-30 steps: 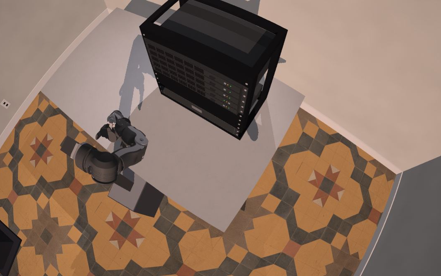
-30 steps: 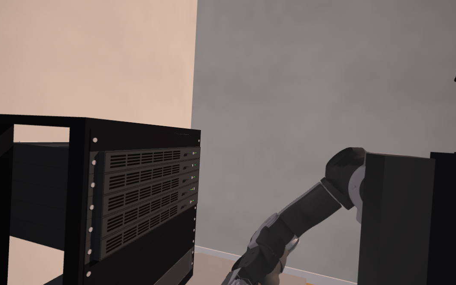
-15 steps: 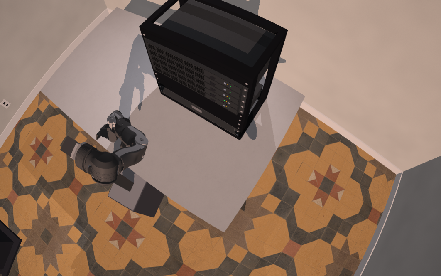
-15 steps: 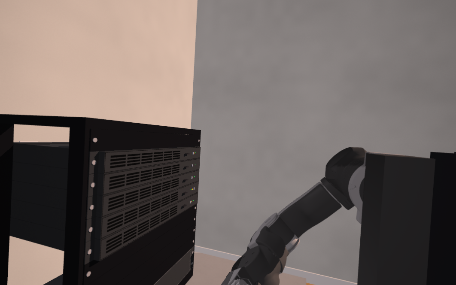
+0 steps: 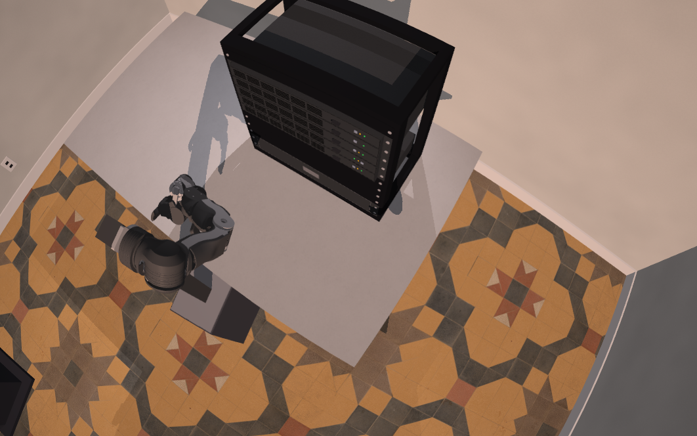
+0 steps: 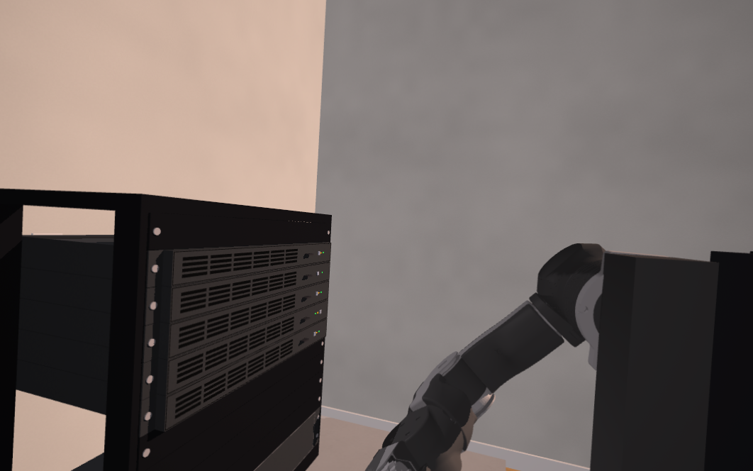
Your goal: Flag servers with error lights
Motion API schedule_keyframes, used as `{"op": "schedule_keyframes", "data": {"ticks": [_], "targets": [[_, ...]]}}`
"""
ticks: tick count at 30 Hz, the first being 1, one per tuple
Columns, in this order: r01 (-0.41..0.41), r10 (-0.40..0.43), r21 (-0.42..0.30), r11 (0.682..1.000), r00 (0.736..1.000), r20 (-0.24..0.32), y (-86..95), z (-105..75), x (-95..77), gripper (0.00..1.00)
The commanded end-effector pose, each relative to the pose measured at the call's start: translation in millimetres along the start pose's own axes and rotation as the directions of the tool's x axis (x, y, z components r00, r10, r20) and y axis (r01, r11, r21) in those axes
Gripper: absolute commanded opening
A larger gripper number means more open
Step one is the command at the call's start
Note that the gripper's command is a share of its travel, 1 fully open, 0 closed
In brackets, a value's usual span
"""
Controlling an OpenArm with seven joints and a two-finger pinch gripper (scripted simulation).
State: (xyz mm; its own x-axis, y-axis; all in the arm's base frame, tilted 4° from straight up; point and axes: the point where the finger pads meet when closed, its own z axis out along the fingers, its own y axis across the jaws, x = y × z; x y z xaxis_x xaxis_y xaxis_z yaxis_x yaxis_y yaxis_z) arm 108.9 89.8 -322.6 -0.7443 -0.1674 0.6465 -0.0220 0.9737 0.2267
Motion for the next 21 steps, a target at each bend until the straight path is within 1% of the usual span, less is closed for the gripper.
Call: {"op": "schedule_keyframes", "data": {"ticks": [1, 13, 21], "targets": [[0.001, -0.001, -0.007, 1.0, 1.0, 0.001, 1.2, -0.9, 0.2, 1.0], [-0.012, 0.012, -0.036, 0.999, 1.0, -0.001, 3.5, -1.4, 0.4, 1.0], [-0.039, 0.039, -0.099, 0.994, 0.999, -0.004, 8.5, -3.4, 0.5, 1.0]]}}
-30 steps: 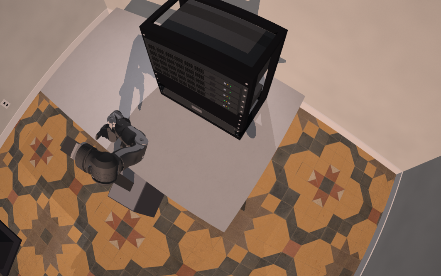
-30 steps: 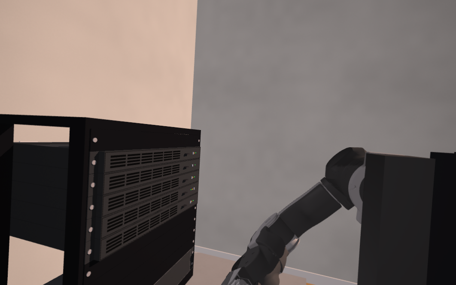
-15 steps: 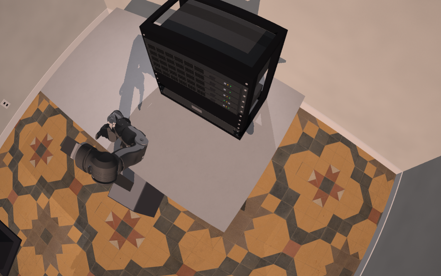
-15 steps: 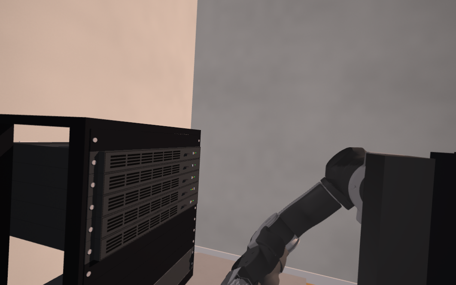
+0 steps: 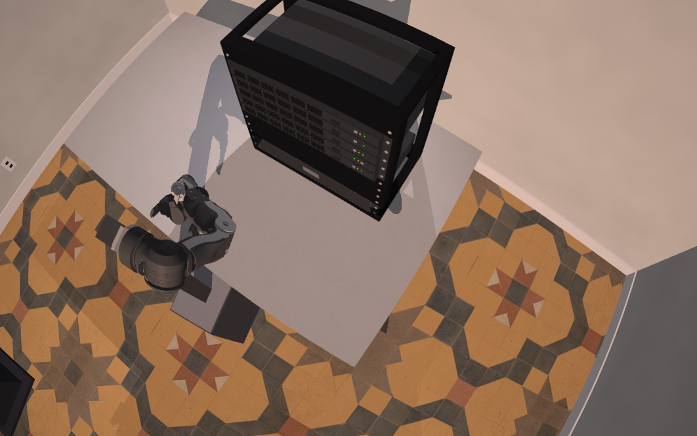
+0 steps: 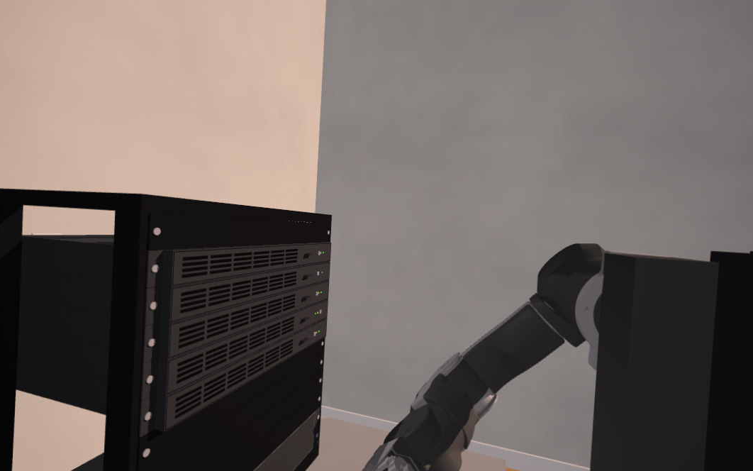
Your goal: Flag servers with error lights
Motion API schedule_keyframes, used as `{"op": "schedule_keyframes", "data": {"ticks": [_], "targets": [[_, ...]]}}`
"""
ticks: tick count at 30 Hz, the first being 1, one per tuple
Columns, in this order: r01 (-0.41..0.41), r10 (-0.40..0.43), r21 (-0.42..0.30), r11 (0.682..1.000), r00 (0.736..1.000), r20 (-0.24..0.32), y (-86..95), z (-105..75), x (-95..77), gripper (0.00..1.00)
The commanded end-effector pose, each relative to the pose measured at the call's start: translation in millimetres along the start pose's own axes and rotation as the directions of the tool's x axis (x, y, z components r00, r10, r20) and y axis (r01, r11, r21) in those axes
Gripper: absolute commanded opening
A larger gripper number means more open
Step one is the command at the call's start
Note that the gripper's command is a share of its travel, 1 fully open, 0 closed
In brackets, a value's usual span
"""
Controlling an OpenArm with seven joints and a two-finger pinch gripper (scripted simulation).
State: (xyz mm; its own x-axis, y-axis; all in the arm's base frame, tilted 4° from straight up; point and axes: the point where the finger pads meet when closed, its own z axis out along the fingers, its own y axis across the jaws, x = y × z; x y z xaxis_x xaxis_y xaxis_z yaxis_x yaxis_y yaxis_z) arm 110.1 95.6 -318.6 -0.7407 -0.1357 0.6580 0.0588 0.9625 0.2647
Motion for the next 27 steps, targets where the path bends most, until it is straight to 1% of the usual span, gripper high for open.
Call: {"op": "schedule_keyframes", "data": {"ticks": [1, 6, 9, 14, 19, 23, 25, 27], "targets": [[-0.009, 0.009, -0.026, 1.0, 1.0, 0.002, 2.9, -0.7, 0.0, 1.0], [-0.037, 0.037, -0.088, 0.995, 0.999, 0.001, 7.5, -3.1, -0.4, 1.0], [-0.042, 0.043, -0.097, 0.994, 0.999, 0.0, 8.0, -3.6, -0.3, 1.0], [-0.081, 0.082, -0.184, 0.98, 0.997, -0.002, 14.2, -8.1, -1.8, 1.0], [-0.129, 0.133, -0.279, 0.952, 0.991, -0.006, 18.7, -14.7, -5.2, 1.0], [-0.172, 0.181, -0.363, 0.916, 0.983, -0.009, 21.7, -22.1, -9.3, 1.0], [-0.172, 0.181, -0.363, 0.916, 0.983, -0.009, 21.7, -22.1, -9.3, 1.0], [-0.194, 0.208, -0.407, 0.892, 0.978, -0.011, 22.6, -26.5, -12.1, 1.0]]}}
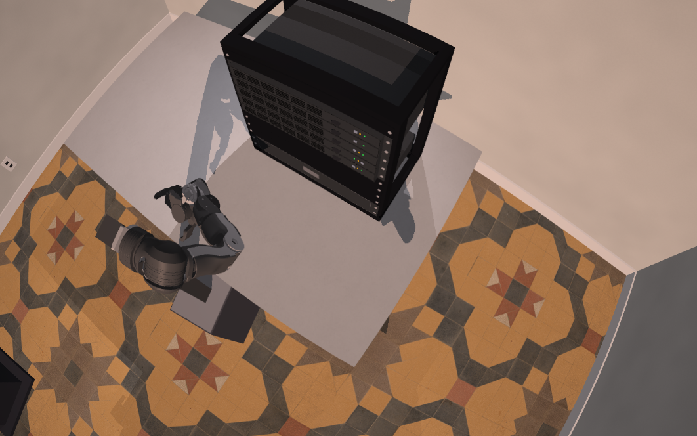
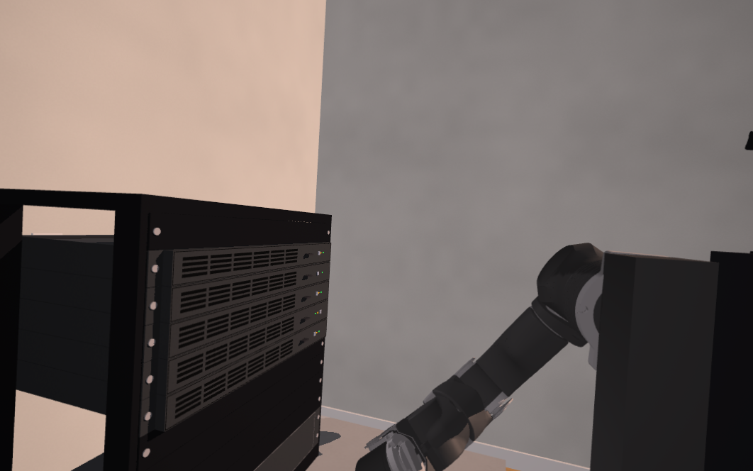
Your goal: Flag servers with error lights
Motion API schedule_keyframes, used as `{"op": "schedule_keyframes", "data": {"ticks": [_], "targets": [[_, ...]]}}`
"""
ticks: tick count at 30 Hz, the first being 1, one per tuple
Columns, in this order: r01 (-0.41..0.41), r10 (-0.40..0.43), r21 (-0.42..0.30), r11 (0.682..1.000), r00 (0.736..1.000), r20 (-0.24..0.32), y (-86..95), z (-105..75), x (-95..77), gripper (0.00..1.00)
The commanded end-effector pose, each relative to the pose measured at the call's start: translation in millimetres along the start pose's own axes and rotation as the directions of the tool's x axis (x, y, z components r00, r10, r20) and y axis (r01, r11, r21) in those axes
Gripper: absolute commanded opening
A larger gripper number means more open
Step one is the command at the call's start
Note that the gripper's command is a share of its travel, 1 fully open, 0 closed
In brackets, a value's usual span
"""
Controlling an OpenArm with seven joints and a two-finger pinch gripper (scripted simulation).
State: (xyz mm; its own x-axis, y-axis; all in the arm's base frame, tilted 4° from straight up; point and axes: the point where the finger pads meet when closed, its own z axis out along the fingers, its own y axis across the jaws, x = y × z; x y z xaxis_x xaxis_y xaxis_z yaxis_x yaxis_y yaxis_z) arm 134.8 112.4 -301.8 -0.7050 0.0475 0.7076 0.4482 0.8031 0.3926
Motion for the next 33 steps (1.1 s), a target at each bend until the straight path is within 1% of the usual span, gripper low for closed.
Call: {"op": "schedule_keyframes", "data": {"ticks": [1, 4, 7, 10, 13, 15, 19, 23, 27, 30, 32, 33], "targets": [[-0.026, 0.027, -0.046, 0.999, 1.0, 0.015, 3.3, -3.5, -3.9, 1.0], [-0.067, 0.071, -0.124, 0.99, 0.997, 0.03, 7.3, -10.7, -9.0, 1.0], [-0.108, 0.119, -0.204, 0.973, 0.992, 0.045, 10.5, -19.4, -15.4, 1.0], [-0.146, 0.171, -0.286, 0.947, 0.983, 0.062, 12.5, -29.9, -23.0, 1.0], [-0.181, 0.225, -0.369, 0.912, 0.971, 0.079, 13.0, -42.1, -31.7, 1.0], [-0.181, 0.225, -0.369, 0.912, 0.971, 0.079, 13.0, -42.1, -31.7, 1.0], [-0.219, 0.302, -0.477, 0.851, 0.947, 0.104, 10.9, -61.1, -44.8, 1.0], [-0.241, 0.381, -0.58, 0.778, 0.915, 0.13, 5.3, -83.1, -58.5, 1.0], [-0.245, 0.46, -0.674, 0.697, 0.874, 0.158, -4.2, -107.6, -72.3, 1.0], [-0.234, 0.517, -0.737, 0.634, 0.837, 0.179, -13.7, -127.6, -81.9, 1.0], [-0.234, 0.517, -0.737, 0.634, 0.837, 0.179, -13.7, -127.6, -81.9, 1.0], [-0.226, 0.533, -0.756, 0.614, 0.825, 0.187, -17.0, -134.4, -84.6, 1.0]]}}
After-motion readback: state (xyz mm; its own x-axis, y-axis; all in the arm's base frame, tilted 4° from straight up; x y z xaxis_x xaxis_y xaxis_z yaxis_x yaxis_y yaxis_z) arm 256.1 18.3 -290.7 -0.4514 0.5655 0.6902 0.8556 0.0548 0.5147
